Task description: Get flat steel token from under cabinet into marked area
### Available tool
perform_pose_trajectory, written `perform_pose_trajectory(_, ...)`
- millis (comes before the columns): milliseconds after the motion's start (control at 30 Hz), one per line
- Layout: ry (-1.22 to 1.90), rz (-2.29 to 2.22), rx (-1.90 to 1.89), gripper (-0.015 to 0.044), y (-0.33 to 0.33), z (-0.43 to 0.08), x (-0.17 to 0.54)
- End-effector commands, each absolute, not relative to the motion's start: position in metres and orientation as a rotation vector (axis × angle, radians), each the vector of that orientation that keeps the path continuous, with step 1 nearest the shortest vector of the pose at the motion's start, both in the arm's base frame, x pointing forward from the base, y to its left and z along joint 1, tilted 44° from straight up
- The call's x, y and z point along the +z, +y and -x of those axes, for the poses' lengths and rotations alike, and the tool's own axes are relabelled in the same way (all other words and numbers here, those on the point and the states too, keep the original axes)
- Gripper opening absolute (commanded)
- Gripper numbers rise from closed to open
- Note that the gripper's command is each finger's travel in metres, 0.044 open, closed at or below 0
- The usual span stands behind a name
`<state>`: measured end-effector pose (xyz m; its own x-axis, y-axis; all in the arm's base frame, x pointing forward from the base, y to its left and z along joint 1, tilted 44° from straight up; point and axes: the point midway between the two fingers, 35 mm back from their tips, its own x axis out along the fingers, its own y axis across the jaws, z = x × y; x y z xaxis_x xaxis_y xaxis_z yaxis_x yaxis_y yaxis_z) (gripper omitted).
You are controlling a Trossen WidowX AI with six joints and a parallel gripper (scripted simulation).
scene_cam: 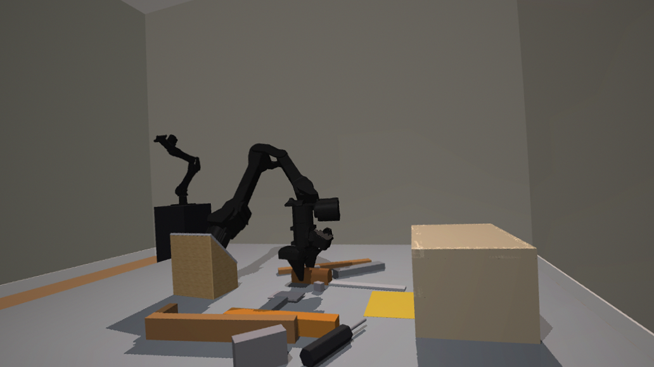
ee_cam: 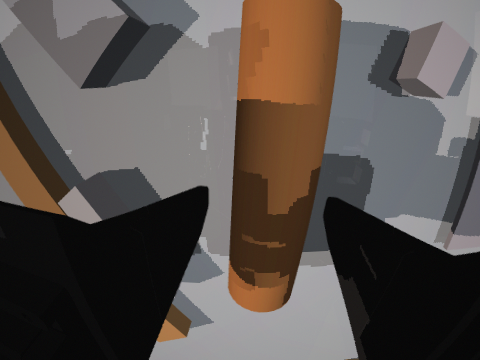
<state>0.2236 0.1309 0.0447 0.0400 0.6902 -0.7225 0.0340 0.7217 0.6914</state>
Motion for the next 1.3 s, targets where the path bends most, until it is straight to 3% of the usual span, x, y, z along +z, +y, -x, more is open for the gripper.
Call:
perform_pose_trajectory(0, 1.463, -0.633, 0.558, 0.0270, 0.131, -0.224, 0.044)
perform_pose_trajectory(333, 1.465, -0.637, 0.555, 0.0270, 0.134, -0.218, 0.041)
perform_pose_trajectory(467, 1.456, -0.631, 0.561, 0.0165, 0.133, -0.223, 0.044)
perform_pose_trajectory(767, 1.456, -0.631, 0.561, 0.0105, 0.133, -0.223, 0.044)
perform_pose_trajectory(900, 1.456, -0.631, 0.561, 0.0000, 0.133, -0.223, 0.044)
perform_pose_trajectory(1267, 1.456, -0.629, 0.562, 0.0000, 0.132, -0.231, 0.044)
